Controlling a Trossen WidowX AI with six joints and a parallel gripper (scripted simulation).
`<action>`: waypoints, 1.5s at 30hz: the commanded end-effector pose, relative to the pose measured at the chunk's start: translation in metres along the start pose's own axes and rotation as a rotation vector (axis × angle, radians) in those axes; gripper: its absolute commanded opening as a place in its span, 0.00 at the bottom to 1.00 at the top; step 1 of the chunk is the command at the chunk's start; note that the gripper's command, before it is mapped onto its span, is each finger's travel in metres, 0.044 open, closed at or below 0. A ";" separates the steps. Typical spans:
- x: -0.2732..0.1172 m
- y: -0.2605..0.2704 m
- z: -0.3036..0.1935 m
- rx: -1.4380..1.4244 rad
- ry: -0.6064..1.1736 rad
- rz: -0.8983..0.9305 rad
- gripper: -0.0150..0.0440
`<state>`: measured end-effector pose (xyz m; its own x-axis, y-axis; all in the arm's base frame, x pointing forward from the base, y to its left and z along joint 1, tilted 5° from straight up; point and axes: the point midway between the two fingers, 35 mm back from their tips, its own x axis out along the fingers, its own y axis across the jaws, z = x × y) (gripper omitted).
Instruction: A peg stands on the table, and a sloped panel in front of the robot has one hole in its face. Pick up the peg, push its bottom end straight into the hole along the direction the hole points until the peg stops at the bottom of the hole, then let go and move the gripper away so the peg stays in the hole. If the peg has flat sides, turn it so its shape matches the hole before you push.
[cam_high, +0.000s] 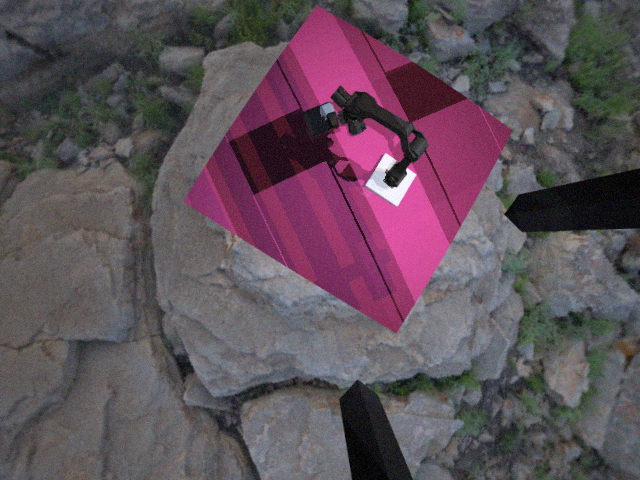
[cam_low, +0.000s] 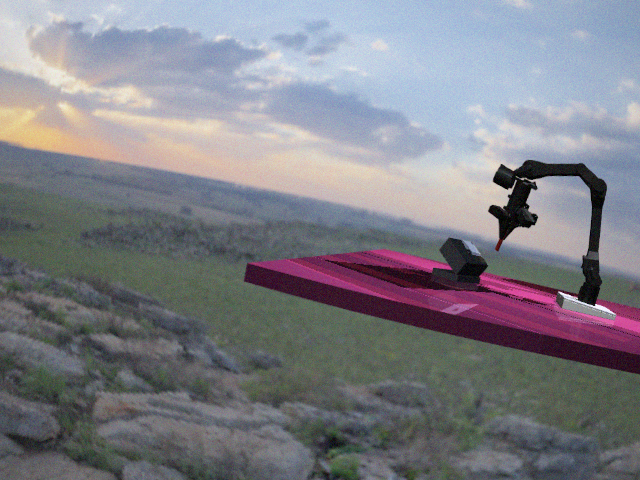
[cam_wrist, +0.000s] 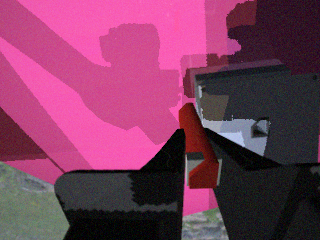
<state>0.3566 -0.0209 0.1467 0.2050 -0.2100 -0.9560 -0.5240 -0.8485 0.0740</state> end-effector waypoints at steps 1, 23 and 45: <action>-0.004 -0.005 -0.001 -0.004 0.025 -0.002 0.25; -0.023 -0.038 -0.001 -0.048 0.138 -0.033 0.25; -0.035 -0.065 0.001 -0.077 0.227 -0.069 0.25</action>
<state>0.3807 0.0423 0.1768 0.4183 -0.2407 -0.8758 -0.4363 -0.8990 0.0387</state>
